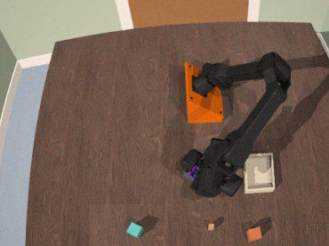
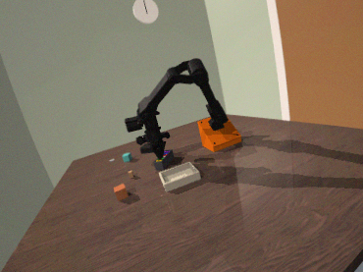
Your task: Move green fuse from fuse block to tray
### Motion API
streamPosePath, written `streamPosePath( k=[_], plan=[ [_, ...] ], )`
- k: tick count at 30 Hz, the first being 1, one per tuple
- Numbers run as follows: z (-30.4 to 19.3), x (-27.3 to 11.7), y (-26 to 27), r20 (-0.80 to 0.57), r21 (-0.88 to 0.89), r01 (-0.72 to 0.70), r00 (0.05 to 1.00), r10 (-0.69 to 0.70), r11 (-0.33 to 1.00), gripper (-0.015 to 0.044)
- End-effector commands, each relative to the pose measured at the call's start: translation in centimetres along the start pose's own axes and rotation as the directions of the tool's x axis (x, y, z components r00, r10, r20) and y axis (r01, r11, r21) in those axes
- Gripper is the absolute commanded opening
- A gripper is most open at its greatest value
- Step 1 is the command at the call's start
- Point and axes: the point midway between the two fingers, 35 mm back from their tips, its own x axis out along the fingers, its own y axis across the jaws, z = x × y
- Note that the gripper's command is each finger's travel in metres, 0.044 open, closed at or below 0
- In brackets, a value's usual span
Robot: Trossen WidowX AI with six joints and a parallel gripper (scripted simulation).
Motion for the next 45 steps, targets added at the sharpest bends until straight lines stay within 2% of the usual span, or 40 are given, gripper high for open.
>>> streamPosePath(
  k=[1,45],
  plan=[
    [0.0,0.0,0.0,0.0,0.0,0.0,1.0,0.0,1.0,0.0],
    [0.1,-2.0,0.0,-0.001,0.002,0.0,1.0,0.0,1.0,0.0]
  ],
)
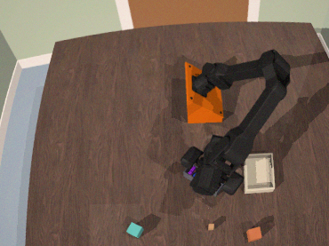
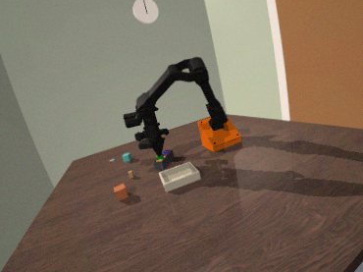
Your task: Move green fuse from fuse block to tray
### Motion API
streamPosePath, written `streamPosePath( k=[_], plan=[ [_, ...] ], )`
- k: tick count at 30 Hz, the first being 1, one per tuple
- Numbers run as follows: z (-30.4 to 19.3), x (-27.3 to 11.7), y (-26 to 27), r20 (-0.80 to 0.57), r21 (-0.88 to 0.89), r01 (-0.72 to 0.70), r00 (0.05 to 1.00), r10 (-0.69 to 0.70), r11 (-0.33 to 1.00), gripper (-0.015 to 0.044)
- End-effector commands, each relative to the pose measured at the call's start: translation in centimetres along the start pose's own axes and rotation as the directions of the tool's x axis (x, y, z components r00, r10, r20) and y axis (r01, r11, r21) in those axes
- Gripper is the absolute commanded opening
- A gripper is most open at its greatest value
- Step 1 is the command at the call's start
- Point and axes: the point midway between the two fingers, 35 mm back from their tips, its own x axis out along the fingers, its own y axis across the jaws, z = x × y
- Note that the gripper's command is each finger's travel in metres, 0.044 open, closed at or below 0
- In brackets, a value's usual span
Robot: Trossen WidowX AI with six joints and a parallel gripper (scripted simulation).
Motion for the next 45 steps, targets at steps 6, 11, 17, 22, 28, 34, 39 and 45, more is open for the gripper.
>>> streamPosePath(
  k=[6,11,17,22,28,34,39,45],
  plan=[
    [0.0,-0.5,0.0,0.0,-0.003,0.003,1.0,-0.003,1.0,0.0],
    [0.0,-0.7,0.0,0.0,-0.003,0.003,1.0,-0.003,1.0,0.0],
    [0.0,-1.0,0.0,0.0,-0.002,0.002,1.0,-0.002,1.0,0.0],
    [0.0,-1.3,0.0,-0.001,-0.002,0.002,1.0,-0.002,1.0,0.0],
    [-0.1,-1.6,0.0,-0.001,-0.002,0.002,1.0,-0.002,1.0,0.0],
    [-0.1,-1.9,0.0,-0.001,-0.001,0.002,1.0,-0.002,1.0,0.0],
    [-0.1,-2.3,0.0,-0.001,-0.001,0.002,1.0,-0.002,1.0,0.0],
    [0.0,-3.3,0.0,-0.001,-0.001,0.002,1.0,-0.002,1.0,0.0]
  ],
)
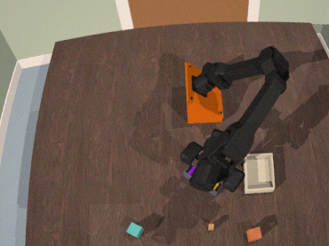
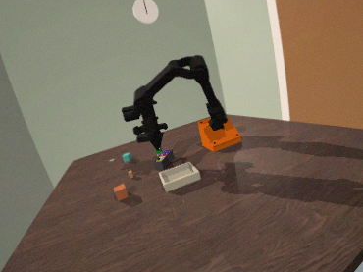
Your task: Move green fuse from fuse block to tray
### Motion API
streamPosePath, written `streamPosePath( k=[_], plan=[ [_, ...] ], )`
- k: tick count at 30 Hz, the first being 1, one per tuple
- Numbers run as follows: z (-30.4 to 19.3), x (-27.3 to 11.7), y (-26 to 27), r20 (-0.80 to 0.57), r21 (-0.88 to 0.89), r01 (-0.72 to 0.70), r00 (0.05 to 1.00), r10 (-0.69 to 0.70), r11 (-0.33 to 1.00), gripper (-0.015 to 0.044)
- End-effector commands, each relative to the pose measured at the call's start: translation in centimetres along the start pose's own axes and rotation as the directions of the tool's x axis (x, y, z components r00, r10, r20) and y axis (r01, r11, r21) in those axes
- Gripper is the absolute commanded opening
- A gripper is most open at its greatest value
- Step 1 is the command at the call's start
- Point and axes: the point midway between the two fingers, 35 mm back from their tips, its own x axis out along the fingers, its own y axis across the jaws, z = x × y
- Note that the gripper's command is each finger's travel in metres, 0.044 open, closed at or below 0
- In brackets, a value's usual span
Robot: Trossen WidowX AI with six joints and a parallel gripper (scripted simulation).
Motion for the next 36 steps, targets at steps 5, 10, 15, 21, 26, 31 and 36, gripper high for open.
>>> streamPosePath(
  k=[5,10,15,21,26,31,36],
  plan=[
    [0.0,-1.3,0.0,0.002,-0.005,0.004,1.0,-0.004,1.0,0.0],
    [-0.6,-1.4,1.0,0.004,-0.005,0.007,1.0,-0.007,1.0,0.0],
    [-2.9,-1.4,4.0,0.009,-0.004,0.013,1.0,-0.013,1.0,0.0],
    [-6.2,-1.4,7.4,0.01,-0.004,0.012,1.0,-0.012,1.0,0.0],
    [-9.3,-1.4,9.7,0.006,-0.005,0.007,1.0,-0.007,1.0,0.0],
    [-12.3,-1.4,11.5,-0.003,-0.005,-0.001,1.0,0.001,1.0,0.0],
    [-12.4,-1.4,11.6,-0.003,-0.005,-0.002,1.0,0.002,1.0,0.0]
  ],
)
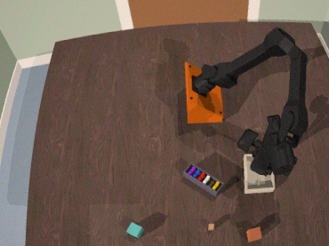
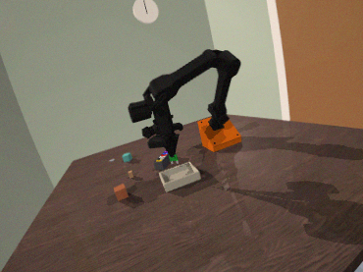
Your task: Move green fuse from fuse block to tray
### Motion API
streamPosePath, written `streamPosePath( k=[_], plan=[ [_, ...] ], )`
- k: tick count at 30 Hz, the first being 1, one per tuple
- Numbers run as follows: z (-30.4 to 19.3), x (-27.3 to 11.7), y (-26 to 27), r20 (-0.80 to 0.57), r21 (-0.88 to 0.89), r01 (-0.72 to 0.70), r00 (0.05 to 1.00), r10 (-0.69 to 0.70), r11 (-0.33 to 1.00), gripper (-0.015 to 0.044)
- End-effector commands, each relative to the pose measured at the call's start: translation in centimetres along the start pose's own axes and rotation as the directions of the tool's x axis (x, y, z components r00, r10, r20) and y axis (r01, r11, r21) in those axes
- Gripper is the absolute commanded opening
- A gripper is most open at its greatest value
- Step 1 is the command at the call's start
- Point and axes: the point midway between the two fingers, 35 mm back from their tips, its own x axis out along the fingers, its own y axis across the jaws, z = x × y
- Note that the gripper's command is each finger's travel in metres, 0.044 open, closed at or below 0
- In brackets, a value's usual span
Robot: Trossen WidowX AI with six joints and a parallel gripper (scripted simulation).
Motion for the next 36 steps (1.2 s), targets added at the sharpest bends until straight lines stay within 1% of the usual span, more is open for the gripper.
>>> streamPosePath(
  k=[1,24,30,36],
  plan=[
    [-0.4,0.1,0.2,-0.003,0.007,-0.002,1.0,0.002,1.0,0.0],
    [-0.4,3.7,0.2,-0.004,0.006,-0.004,1.0,0.004,1.0,0.0],
    [-0.4,3.9,0.2,-0.004,0.006,-0.004,1.0,0.004,1.0,0.0],
    [-0.5,3.6,0.4,-0.003,0.0,-0.01,1.0,0.01,1.0,0.0158]
  ],
)
